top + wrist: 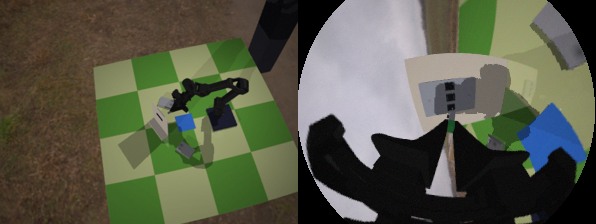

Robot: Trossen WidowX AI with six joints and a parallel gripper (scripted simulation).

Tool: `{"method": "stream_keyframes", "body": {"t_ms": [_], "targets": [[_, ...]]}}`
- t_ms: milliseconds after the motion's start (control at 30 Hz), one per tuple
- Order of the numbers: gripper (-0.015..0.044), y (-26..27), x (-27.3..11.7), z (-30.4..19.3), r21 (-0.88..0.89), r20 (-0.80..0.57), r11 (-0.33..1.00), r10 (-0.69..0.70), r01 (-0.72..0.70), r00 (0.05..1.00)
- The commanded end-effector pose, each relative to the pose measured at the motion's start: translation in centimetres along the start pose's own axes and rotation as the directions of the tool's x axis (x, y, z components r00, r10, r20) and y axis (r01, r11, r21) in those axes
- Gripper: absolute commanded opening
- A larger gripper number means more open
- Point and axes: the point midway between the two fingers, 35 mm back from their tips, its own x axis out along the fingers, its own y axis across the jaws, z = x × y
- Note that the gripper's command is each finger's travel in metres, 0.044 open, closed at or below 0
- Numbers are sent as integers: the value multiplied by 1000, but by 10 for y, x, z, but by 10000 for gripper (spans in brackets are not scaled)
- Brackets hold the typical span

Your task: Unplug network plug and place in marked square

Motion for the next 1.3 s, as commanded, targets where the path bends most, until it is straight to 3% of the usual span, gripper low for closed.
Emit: {"method": "stream_keyframes", "body": {"t_ms": [0, 533, 1267], "targets": [[0, -10, 5, -5, 43, 45, 997, -65, 63, 997], [0, -56, 3, -24, 141, 195, 942, -327, 303, 925], [0, -107, -39, -41, 152, 398, 795, -593, 587, 700]]}}
